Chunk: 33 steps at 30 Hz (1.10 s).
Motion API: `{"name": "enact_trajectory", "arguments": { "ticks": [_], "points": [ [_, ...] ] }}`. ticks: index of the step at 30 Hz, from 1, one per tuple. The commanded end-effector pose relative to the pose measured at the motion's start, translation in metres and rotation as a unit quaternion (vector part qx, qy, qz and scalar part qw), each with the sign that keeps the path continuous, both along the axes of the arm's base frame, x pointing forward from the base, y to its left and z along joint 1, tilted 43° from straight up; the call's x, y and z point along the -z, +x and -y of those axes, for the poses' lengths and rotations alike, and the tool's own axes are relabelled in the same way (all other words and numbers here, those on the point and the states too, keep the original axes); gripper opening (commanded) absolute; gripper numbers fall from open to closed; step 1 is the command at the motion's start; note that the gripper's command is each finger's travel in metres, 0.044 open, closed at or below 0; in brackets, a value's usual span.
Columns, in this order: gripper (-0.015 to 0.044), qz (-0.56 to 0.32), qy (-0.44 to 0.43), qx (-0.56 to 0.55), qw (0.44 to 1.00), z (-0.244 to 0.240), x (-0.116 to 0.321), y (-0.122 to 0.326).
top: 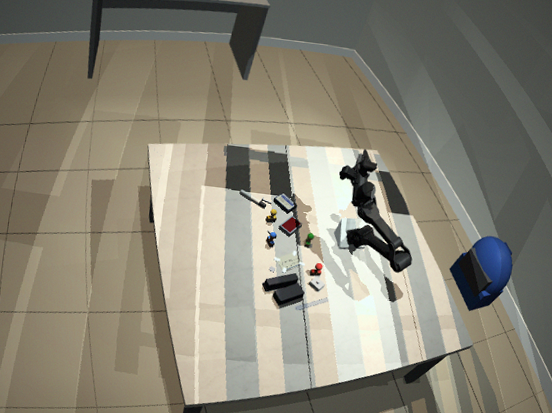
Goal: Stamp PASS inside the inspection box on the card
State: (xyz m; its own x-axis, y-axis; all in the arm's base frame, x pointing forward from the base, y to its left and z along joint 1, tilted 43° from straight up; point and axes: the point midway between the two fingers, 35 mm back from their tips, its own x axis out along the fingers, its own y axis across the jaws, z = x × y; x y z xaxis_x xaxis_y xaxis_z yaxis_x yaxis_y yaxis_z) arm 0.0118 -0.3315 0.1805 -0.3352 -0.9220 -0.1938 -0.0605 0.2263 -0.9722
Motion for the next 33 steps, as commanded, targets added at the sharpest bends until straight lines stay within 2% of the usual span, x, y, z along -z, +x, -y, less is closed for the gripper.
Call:
{"name": "enact_trajectory", "arguments": {
  "ticks": [1,9,18,25,33],
  "points": [
    [0.0223,0.046,0.156,-0.122,0.979,0.003,0.057,0.061],
    [0.0223,0.102,0.335,-0.200,0.915,-0.031,0.110,0.113],
    [0.0223,0.165,0.545,-0.214,0.794,-0.100,0.149,0.151],
    [0.0223,0.203,0.689,-0.166,0.676,-0.163,0.152,0.165],
    [0.0223,0.232,0.813,-0.058,0.532,-0.226,0.128,0.178]
  ]
}}
